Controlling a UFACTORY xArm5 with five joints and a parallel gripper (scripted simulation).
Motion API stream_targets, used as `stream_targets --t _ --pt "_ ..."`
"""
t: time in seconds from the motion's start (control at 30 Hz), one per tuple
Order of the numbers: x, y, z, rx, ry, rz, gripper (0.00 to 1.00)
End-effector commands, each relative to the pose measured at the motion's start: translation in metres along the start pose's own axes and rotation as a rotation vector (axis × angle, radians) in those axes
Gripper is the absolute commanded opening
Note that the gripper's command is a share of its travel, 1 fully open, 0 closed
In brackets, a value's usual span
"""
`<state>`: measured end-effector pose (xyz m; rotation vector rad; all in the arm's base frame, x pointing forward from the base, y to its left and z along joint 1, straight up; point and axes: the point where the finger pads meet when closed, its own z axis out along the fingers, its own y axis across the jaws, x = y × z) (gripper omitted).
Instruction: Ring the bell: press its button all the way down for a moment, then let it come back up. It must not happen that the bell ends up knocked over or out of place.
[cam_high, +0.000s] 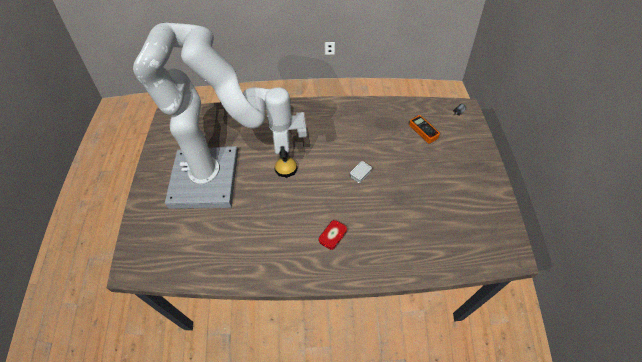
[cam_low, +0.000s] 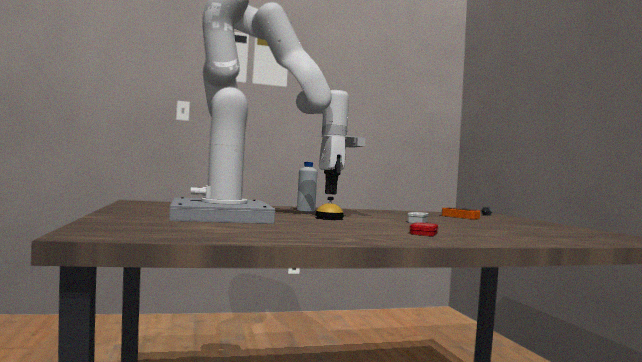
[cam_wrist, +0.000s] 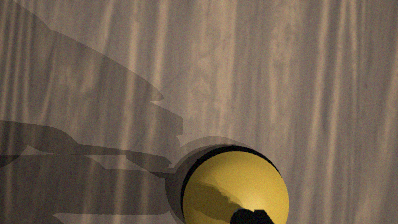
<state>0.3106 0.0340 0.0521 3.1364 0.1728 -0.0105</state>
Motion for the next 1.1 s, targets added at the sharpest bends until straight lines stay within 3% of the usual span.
stream_targets --t 0.0,1.07 --pt "0.001 0.0 -0.001 0.0 0.003 0.0 0.0" --pt "0.001 0.0 0.01 0.0 -0.007 0.0 0.0"
